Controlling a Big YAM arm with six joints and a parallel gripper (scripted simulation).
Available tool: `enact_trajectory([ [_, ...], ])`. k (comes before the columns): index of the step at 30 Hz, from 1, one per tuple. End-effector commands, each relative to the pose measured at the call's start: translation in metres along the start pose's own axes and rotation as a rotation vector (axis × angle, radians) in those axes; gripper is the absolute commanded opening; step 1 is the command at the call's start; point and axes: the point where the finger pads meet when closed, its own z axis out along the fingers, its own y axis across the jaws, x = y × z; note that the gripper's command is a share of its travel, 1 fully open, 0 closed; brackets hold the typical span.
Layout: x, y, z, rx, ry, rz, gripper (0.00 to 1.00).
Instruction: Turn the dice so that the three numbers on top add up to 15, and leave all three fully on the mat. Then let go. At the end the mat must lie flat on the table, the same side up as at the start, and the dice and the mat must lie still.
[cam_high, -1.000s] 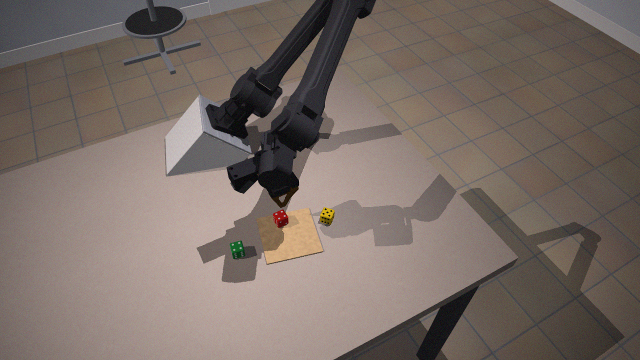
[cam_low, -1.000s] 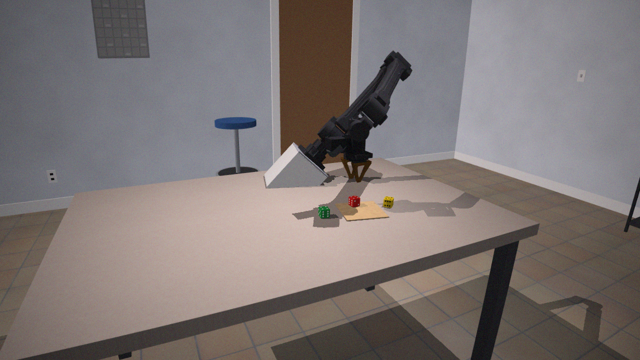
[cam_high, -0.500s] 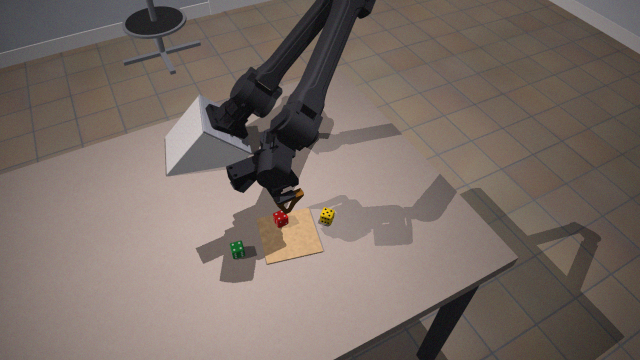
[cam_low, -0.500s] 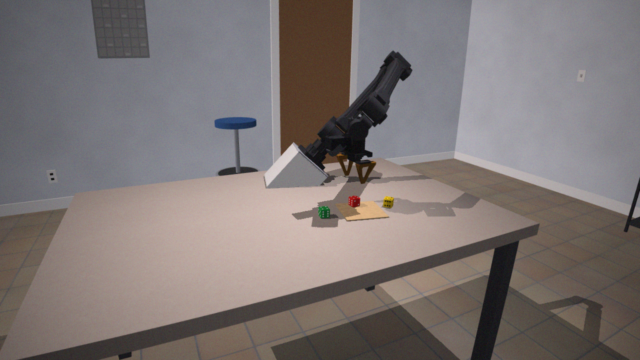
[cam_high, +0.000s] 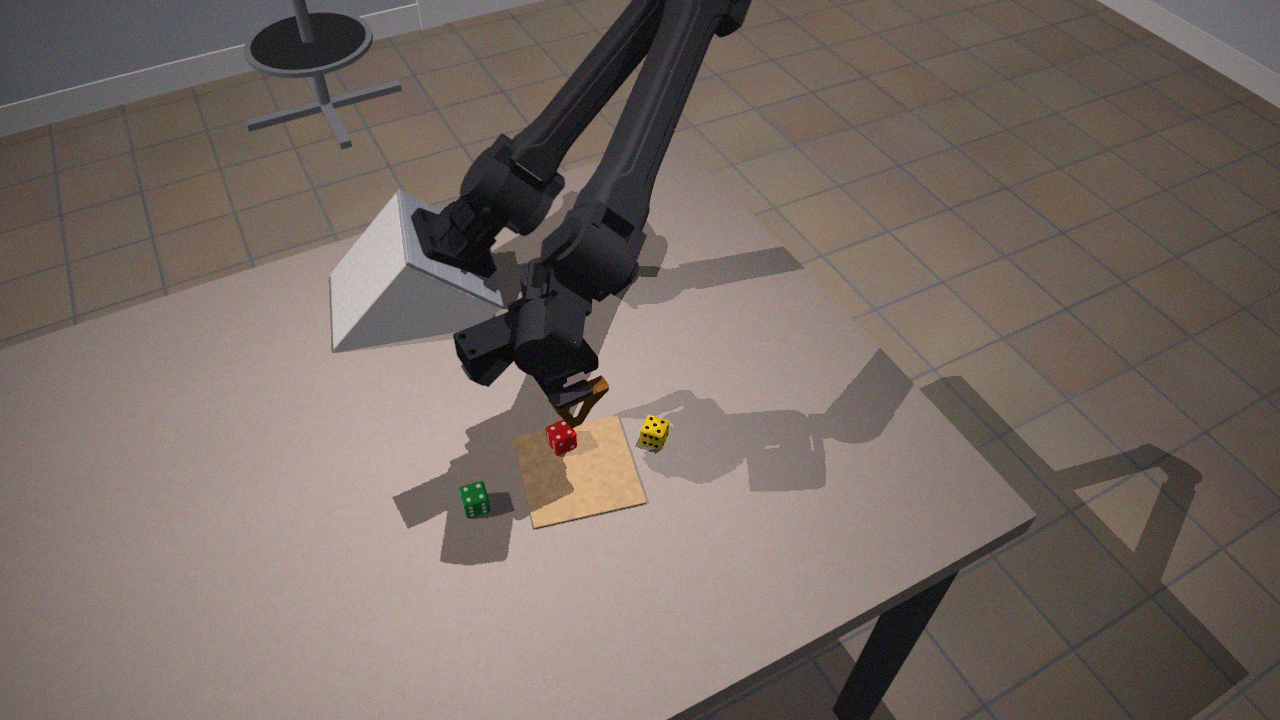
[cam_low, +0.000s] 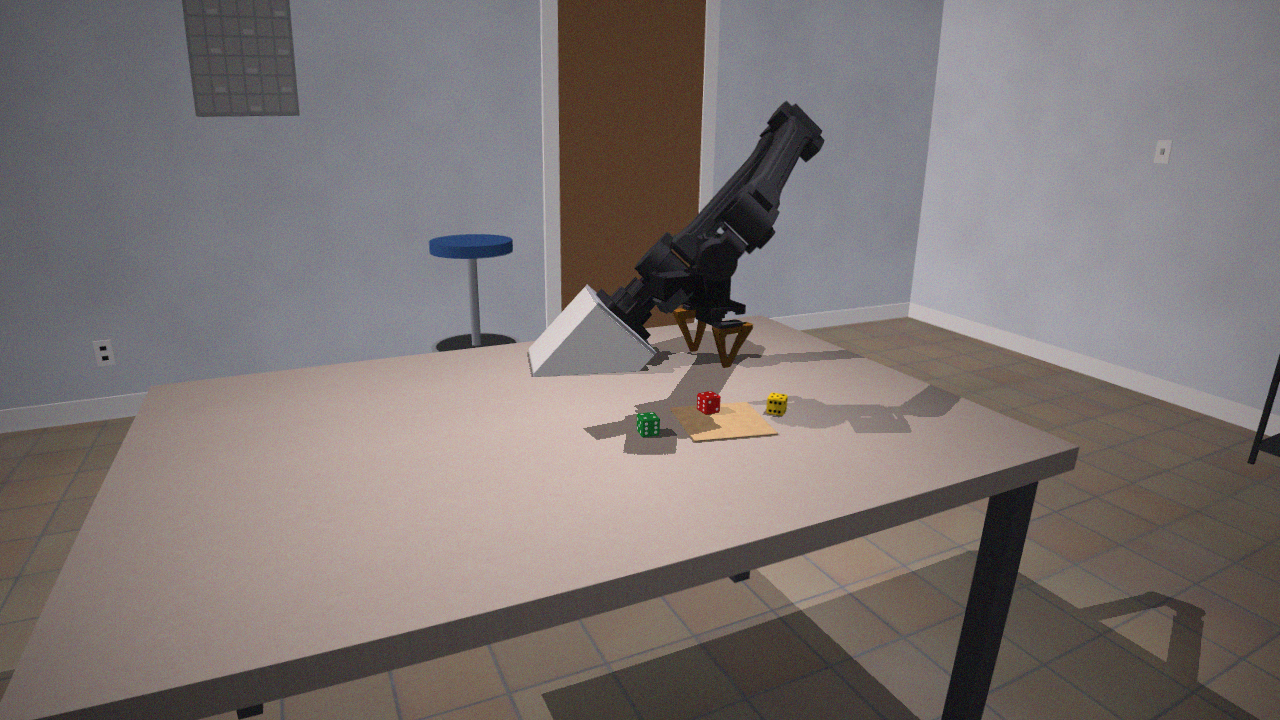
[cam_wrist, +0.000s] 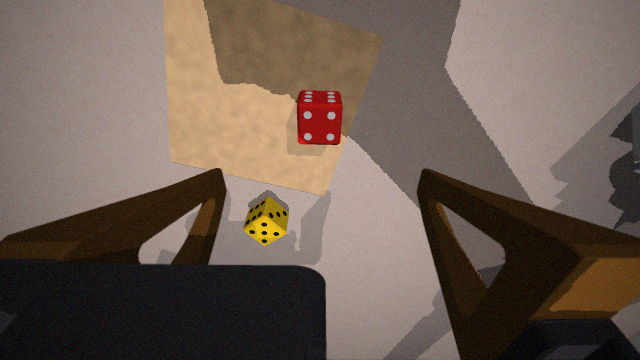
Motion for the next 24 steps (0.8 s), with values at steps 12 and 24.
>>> enact_trajectory([
  [12, 0.021, 0.032, -0.011, -0.028, -0.033, -0.421, 1.0],
  [24, 0.034, 0.036, -0.008, -0.023, -0.035, -0.705, 1.0],
])
